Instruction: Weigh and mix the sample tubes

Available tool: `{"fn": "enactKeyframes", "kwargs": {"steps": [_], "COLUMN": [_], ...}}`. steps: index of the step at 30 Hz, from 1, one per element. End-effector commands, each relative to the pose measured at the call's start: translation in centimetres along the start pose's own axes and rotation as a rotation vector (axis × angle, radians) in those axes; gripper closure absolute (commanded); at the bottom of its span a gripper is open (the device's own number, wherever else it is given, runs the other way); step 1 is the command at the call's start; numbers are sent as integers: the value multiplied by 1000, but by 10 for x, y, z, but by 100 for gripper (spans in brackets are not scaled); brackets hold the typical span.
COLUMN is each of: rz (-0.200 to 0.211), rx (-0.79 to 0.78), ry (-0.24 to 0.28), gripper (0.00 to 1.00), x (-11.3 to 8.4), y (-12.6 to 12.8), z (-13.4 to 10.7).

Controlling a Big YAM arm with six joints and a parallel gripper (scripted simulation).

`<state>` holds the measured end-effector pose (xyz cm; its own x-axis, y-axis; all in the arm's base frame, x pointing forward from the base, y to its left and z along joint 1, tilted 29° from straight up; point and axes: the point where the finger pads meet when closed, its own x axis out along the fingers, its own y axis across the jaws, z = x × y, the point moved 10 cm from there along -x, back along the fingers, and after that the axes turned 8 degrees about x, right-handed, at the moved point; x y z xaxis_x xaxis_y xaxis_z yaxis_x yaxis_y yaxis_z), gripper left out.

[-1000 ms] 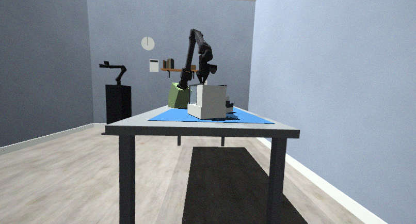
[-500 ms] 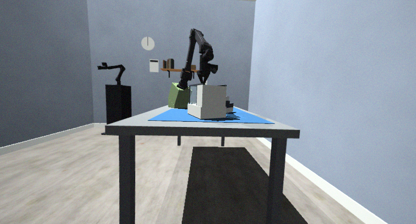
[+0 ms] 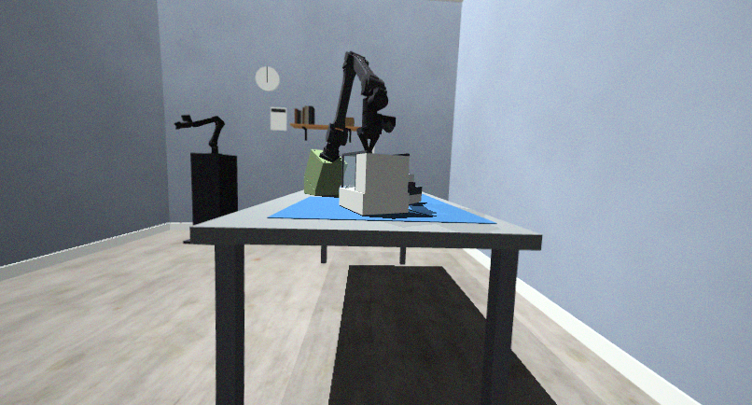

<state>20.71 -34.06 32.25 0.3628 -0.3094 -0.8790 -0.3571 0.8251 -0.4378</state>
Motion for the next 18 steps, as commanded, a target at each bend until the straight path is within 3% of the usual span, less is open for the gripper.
{"fn": "enactKeyframes", "kwargs": {"steps": [1, 18], "rz": [-28, -27], "rx": [-1, 0], "ry": [-6, -6], "gripper": [94, 94], "x": [-9, -9], "y": [-22, -36], "z": [9, 11]}}
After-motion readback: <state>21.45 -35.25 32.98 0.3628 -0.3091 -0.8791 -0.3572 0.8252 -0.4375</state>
